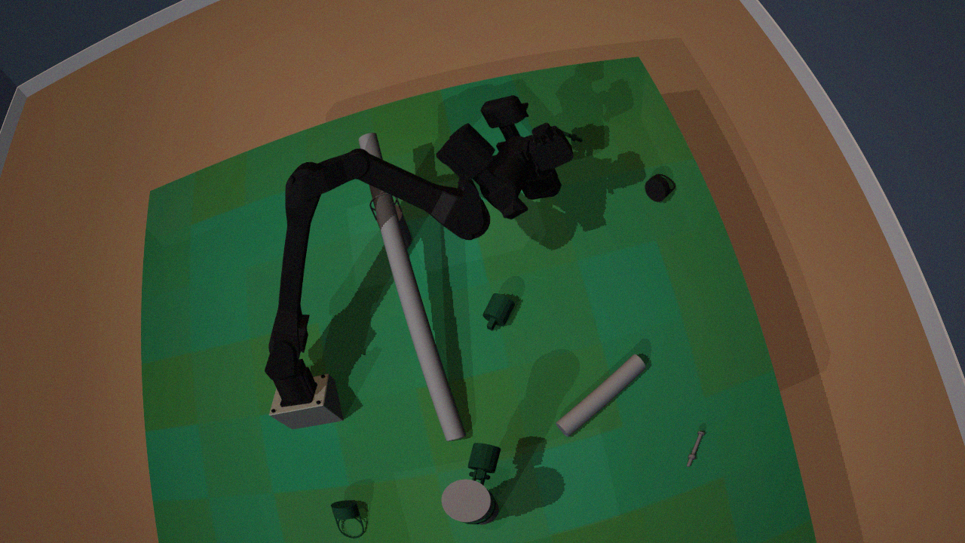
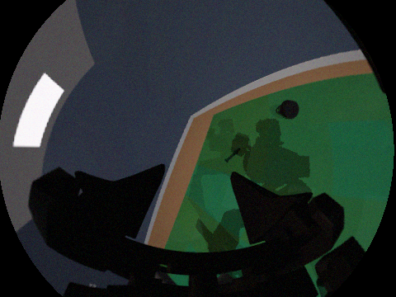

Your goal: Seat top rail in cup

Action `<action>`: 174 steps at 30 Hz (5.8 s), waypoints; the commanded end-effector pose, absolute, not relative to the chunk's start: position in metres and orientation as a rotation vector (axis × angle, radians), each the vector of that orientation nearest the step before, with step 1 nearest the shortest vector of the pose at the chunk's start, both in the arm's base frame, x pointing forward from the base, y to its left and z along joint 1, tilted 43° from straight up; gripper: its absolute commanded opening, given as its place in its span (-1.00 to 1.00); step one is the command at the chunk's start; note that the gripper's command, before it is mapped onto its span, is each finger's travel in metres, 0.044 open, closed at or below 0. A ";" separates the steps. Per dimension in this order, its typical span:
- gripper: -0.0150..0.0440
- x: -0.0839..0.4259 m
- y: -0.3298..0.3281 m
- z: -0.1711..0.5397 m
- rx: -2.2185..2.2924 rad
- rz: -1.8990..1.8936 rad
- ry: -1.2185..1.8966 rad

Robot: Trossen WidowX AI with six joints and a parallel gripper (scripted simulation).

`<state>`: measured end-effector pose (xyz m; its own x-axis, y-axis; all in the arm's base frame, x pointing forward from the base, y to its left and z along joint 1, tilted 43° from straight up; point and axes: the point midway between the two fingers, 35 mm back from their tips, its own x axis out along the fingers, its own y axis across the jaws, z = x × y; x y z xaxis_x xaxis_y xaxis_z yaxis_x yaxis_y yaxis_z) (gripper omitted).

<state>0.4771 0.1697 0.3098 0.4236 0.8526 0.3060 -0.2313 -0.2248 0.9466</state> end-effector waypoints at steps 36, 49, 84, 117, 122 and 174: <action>1.00 0.315 -0.127 0.127 0.655 0.301 0.952; 1.00 0.236 -0.115 0.141 0.632 0.447 1.026; 1.00 0.284 -0.181 -0.008 -0.545 0.838 0.793; 1.00 0.303 -0.154 -0.052 -0.546 0.838 0.791; 1.00 0.306 -0.150 -0.058 -0.546 0.838 0.791; -0.49 0.295 -0.137 -0.069 -0.653 0.934 0.627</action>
